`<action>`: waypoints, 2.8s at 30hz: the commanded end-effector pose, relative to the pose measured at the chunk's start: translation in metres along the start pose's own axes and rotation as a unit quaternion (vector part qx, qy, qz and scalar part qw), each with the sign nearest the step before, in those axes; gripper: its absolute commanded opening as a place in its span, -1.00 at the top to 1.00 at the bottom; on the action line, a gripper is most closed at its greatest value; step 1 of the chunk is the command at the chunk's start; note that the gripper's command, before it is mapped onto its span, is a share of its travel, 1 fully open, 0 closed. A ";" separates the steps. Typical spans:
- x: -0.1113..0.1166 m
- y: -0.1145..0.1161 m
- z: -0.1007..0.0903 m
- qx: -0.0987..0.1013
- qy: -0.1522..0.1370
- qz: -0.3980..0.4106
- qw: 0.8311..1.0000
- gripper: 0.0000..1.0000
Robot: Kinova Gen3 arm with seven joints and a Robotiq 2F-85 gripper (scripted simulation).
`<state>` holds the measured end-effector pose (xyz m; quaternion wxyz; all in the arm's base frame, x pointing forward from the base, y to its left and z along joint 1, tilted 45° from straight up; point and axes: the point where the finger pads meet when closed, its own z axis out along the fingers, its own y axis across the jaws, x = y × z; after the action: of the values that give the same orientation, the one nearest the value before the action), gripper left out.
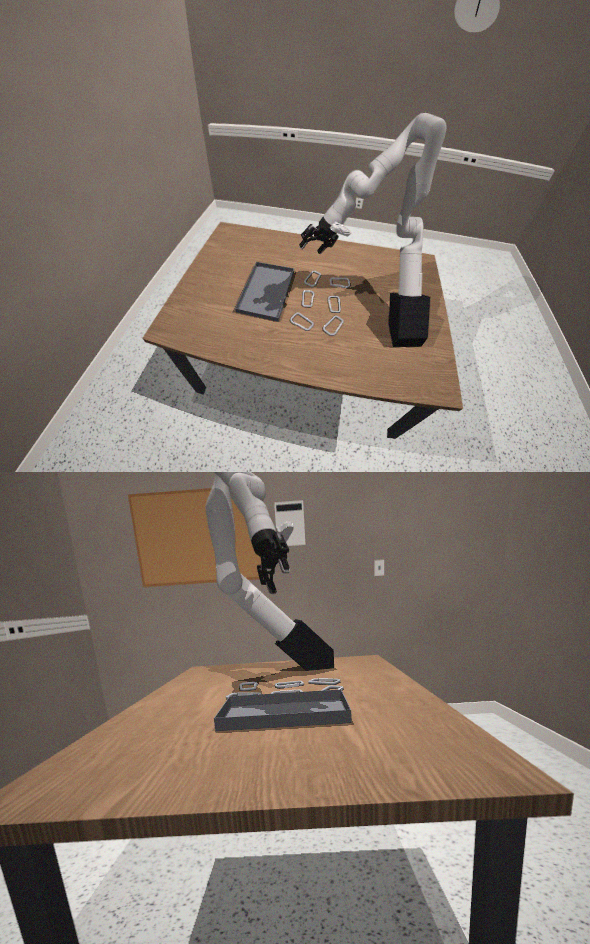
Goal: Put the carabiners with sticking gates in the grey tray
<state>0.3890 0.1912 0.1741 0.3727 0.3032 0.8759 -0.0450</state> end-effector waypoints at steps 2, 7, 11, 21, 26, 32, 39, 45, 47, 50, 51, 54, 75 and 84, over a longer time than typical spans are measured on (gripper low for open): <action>-0.003 0.000 0.003 0.060 0.046 -0.136 0.988 -1.00; -0.003 0.000 0.003 0.061 0.047 -0.138 0.987 -1.00; -0.003 0.000 0.003 0.061 0.047 -0.138 0.987 -1.00; 0.004 0.000 -0.002 0.118 0.093 -0.297 0.943 -1.00; 0.004 0.000 -0.002 0.118 0.093 -0.297 0.943 -1.00; 0.009 0.001 -0.007 0.163 0.130 -0.413 0.887 -1.00; 0.009 0.001 -0.007 0.175 0.139 -0.441 0.869 -1.00; 0.009 0.001 -0.007 0.175 0.139 -0.441 0.869 -1.00; 0.009 0.001 -0.007 0.175 0.139 -0.441 0.869 -1.00; 0.012 0.002 -0.011 0.217 0.169 -0.534 0.799 -1.00; 0.012 0.002 -0.011 0.217 0.169 -0.534 0.799 -1.00; 0.012 0.002 -0.011 0.217 0.169 -0.534 0.799 -1.00; 0.003 -0.054 0.004 0.215 0.169 -0.535 0.800 -1.00; -0.006 -0.110 0.022 0.217 0.169 -0.534 0.799 -1.00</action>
<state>0.3596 0.1461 0.1602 0.0601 -0.1374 0.9153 -0.3738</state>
